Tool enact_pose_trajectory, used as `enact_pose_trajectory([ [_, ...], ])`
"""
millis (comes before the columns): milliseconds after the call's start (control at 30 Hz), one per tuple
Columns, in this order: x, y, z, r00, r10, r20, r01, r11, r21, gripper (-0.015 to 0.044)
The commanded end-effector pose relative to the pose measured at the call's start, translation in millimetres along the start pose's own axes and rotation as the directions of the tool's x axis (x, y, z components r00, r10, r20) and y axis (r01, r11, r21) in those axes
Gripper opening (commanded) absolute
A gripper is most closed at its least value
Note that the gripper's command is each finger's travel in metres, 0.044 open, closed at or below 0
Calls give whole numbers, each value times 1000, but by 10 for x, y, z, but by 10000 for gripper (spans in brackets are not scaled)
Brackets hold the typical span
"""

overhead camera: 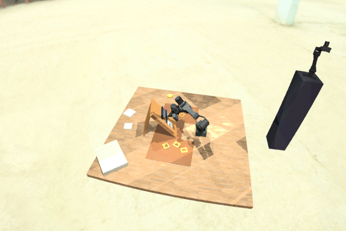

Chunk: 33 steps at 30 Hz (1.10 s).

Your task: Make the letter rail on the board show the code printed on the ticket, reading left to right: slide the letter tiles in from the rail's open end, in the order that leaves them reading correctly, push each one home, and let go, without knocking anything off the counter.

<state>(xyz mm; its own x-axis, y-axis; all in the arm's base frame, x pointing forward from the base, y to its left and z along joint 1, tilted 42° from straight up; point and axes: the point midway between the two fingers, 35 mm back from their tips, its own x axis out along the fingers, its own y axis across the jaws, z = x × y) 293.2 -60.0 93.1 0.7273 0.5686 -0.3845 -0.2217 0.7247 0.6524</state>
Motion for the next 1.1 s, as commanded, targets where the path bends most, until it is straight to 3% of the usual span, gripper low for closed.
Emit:
enact_pose_trajectory([
  [0,1,-1,-3,1000,0,0,0,1000,1,0],
  [100,34,-63,48,999,-16,-45,17,1000,5,0],
  [333,161,-272,200,956,-58,-288,61,998,4,0],
  [633,198,-318,256,789,-13,-614,6,1000,-13,0],
  [1067,194,-319,258,771,-5,-637,-4,1000,-13,0],
])
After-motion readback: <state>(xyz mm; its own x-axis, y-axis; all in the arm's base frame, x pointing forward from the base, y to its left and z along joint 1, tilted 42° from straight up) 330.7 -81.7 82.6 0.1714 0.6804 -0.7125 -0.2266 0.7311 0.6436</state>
